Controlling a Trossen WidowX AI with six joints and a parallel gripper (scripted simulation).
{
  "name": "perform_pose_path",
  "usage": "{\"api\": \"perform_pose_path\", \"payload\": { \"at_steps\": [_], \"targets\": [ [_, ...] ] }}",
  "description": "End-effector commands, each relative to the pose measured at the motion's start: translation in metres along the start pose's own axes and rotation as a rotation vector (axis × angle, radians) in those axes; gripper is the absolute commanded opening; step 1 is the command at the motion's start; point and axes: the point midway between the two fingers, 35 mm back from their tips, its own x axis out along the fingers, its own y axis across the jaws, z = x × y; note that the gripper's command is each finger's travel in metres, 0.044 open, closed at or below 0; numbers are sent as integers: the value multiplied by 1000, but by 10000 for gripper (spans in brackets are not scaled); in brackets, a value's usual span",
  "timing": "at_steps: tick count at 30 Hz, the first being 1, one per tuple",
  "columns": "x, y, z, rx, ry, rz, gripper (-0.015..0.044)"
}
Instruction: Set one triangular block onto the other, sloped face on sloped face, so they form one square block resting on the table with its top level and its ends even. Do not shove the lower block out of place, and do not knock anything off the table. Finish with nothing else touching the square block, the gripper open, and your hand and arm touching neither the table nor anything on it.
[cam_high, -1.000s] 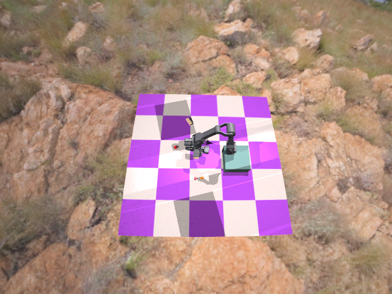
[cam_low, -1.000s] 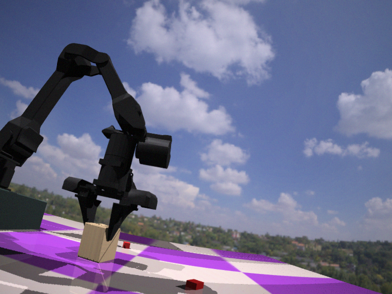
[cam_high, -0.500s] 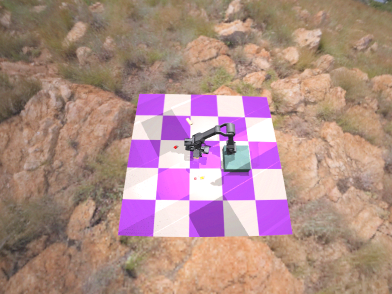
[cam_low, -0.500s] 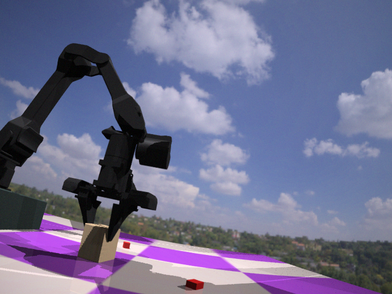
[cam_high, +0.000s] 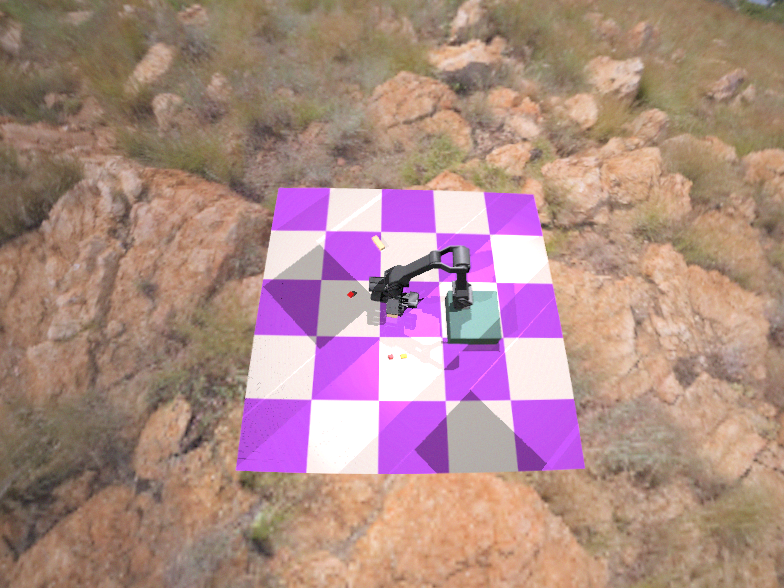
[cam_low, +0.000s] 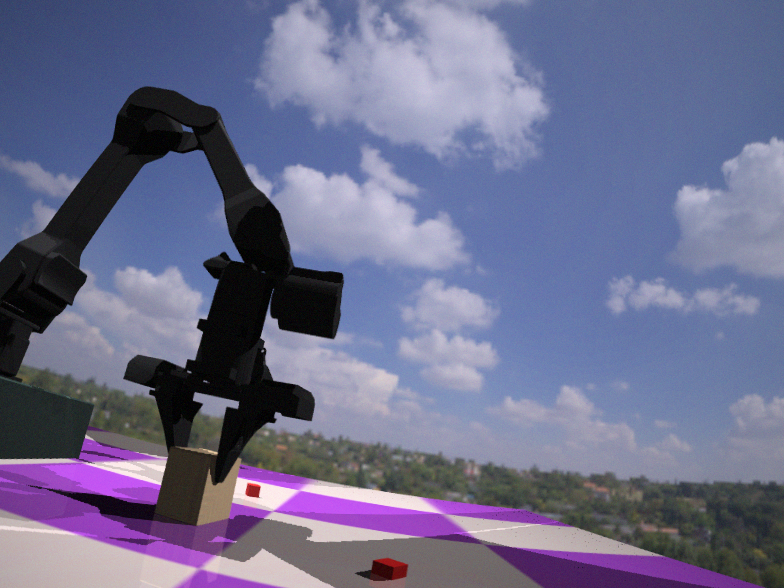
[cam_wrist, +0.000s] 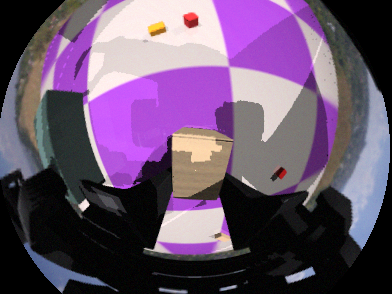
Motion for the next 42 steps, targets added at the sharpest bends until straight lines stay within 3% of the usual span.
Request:
{"api": "perform_pose_path", "payload": {
  "at_steps": [1,12,20,28,42],
  "targets": [
    [0,0,0,0,0,0,157],
    [0,0,0,0,0,0,440],
    [-3,-1,0,0,0,0,440],
    [-108,-1,0,0,0,-1,440],
    [-107,-5,1,5,-3,-21,440]
  ]
}}
